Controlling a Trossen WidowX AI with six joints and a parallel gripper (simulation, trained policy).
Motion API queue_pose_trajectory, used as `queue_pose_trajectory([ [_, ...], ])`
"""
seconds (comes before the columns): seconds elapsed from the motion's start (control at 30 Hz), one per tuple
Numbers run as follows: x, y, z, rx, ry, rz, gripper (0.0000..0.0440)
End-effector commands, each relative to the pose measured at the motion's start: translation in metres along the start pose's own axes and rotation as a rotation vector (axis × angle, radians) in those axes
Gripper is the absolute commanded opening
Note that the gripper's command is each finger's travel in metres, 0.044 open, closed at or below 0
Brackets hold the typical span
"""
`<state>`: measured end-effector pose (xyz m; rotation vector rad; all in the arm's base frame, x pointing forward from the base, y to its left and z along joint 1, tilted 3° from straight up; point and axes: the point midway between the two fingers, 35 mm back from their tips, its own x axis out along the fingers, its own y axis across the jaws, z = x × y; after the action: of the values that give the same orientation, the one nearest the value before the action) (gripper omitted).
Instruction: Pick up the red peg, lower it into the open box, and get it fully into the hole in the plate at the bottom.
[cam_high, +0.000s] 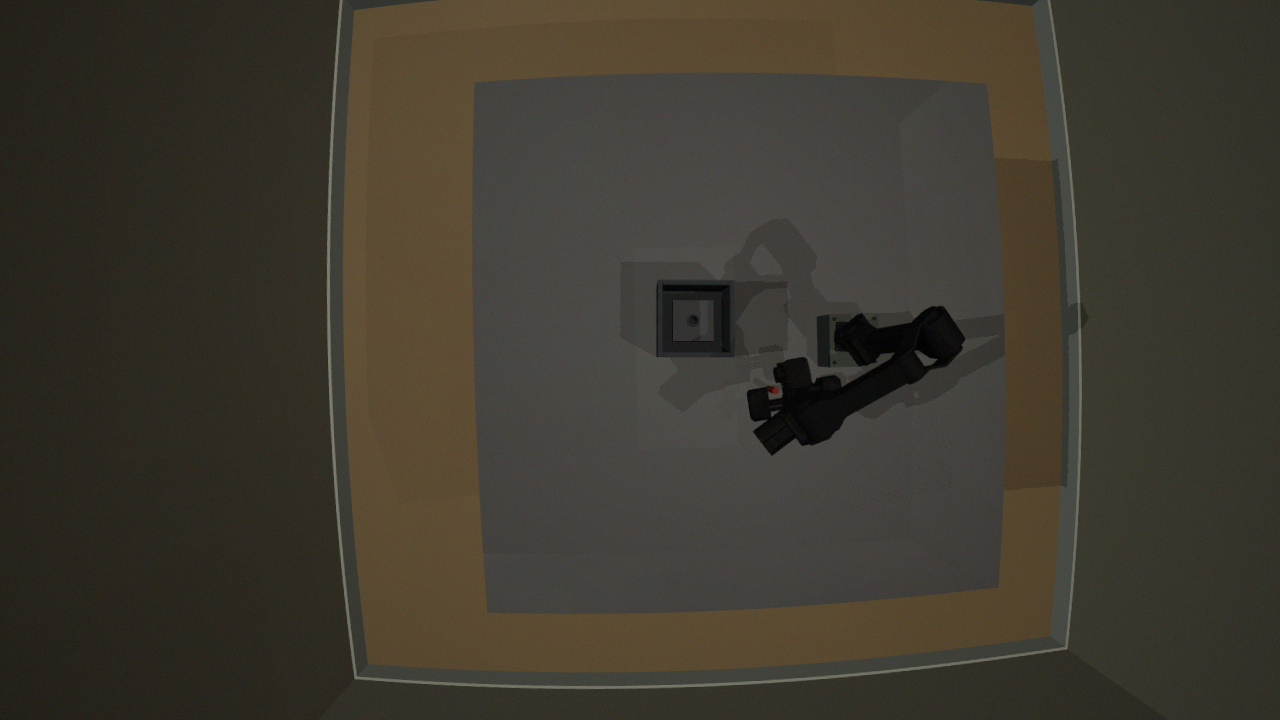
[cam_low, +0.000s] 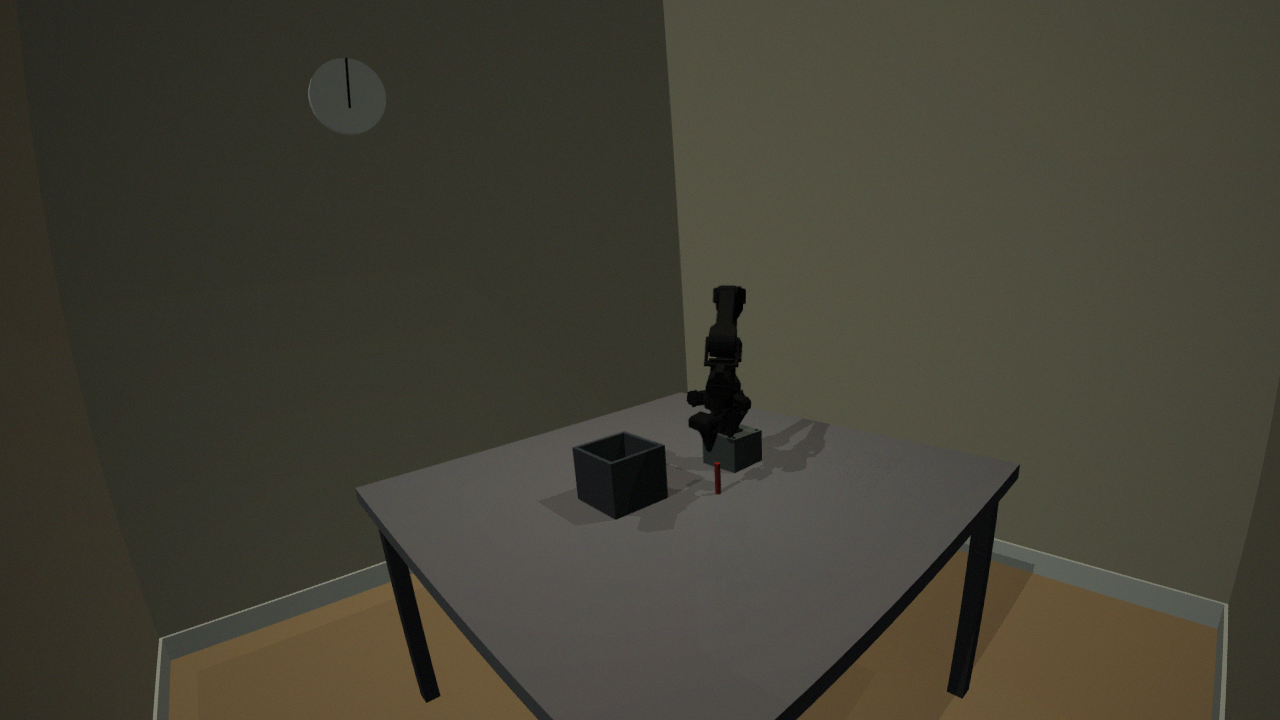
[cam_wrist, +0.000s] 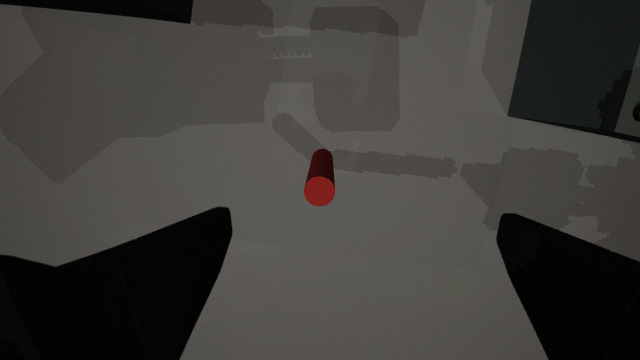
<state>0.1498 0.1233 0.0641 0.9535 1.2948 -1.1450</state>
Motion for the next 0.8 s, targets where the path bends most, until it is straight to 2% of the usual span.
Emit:
queue_pose_trajectory([
  [0.0, 0.014, -0.002, 0.002, -0.019, -0.021, -0.020, 0.0440],
  [0.5, 0.060, 0.002, -0.002, -0.053, -0.050, -0.019, 0.0409],
  [0.77, 0.083, 0.003, -0.004, -0.042, -0.057, -0.014, 0.0362],
])
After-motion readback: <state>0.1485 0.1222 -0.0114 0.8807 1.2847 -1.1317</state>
